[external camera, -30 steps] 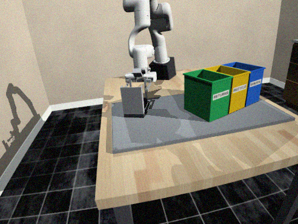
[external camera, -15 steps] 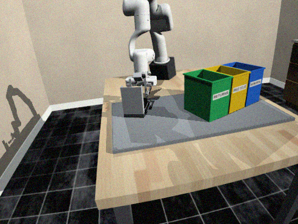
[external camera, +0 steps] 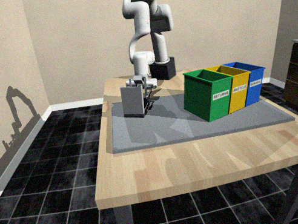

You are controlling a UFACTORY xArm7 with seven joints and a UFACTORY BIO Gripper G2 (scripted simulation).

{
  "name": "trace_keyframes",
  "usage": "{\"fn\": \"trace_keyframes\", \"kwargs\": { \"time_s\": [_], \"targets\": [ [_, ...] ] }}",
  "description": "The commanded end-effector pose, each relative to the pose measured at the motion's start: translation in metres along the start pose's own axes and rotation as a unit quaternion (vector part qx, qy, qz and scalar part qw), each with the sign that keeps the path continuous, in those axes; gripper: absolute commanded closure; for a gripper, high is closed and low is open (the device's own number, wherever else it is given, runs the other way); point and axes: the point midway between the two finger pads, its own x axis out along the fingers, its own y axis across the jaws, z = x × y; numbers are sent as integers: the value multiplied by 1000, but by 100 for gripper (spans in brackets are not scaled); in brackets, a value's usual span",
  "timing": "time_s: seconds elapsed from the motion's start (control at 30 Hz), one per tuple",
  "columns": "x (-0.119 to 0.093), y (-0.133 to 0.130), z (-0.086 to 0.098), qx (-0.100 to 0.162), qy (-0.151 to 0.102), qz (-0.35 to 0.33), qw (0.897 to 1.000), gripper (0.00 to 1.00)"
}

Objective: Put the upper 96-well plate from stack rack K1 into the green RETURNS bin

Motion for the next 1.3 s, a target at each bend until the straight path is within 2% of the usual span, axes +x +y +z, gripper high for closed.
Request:
{"fn": "trace_keyframes", "kwargs": {
  "time_s": [0.0, 1.27],
  "targets": [
    [1, 0, 1, 0, -1, 0, 1000, 63],
    [1, 0, -19, 0, -1, 0, 1000, 63]
  ]
}}
